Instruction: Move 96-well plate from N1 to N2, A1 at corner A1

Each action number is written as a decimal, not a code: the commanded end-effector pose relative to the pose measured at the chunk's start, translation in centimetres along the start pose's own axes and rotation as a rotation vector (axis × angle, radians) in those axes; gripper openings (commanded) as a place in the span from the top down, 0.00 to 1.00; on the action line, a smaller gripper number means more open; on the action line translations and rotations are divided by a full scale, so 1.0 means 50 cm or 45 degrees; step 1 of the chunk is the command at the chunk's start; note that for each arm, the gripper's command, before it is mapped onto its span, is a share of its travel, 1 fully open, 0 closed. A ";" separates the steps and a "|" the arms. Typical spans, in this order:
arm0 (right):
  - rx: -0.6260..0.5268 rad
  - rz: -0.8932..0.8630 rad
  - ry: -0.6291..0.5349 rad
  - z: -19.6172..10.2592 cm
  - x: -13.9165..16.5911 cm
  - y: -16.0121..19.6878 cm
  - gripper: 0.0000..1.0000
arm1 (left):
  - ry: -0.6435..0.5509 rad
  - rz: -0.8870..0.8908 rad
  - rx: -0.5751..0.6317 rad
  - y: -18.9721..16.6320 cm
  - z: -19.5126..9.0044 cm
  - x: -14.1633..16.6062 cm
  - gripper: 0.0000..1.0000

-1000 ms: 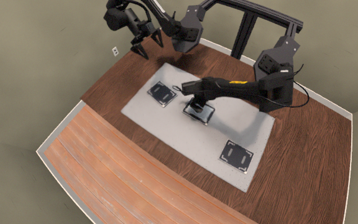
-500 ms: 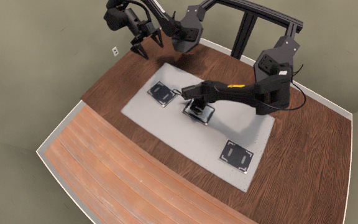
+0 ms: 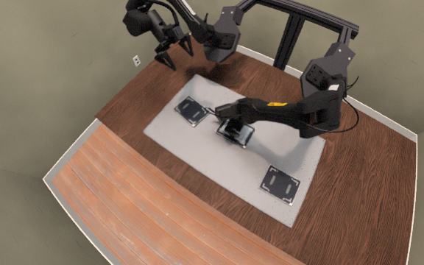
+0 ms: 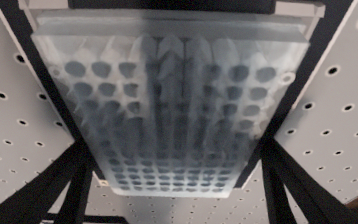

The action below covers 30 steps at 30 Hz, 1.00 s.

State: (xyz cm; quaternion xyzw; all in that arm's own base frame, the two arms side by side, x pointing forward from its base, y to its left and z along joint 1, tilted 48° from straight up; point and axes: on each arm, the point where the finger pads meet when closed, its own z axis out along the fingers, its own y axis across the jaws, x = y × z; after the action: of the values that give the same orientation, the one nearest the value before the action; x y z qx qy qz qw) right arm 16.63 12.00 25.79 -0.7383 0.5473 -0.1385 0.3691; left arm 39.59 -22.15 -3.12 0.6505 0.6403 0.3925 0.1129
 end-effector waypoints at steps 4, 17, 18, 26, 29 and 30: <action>0.008 0.000 -0.011 -0.015 -0.003 -0.002 0.00 | -0.040 0.001 -0.010 -0.001 -0.003 -0.022 0.00; 0.008 0.000 -0.011 -0.015 -0.003 -0.002 0.00 | -0.037 0.004 -0.006 0.001 -0.007 -0.016 0.14; 0.008 0.000 -0.011 -0.015 -0.003 -0.002 0.00 | -0.037 0.004 -0.006 0.001 -0.007 -0.016 0.14; 0.008 0.000 -0.011 -0.015 -0.003 -0.002 0.00 | -0.035 0.017 0.001 -0.005 -0.016 -0.011 0.21; 0.008 0.000 -0.011 -0.015 -0.003 -0.002 0.00 | -0.026 0.007 -0.006 -0.002 -0.040 -0.007 0.21; 0.008 0.000 -0.011 -0.015 -0.003 -0.002 0.00 | -0.022 0.007 -0.010 -0.001 -0.053 -0.005 0.21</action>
State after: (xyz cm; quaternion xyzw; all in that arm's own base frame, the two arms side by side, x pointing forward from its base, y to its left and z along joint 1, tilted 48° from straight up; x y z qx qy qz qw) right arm 16.63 12.00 25.79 -0.7383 0.5473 -0.1385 0.3691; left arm 39.70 -22.39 -2.73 0.6466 0.6432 0.3918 0.1209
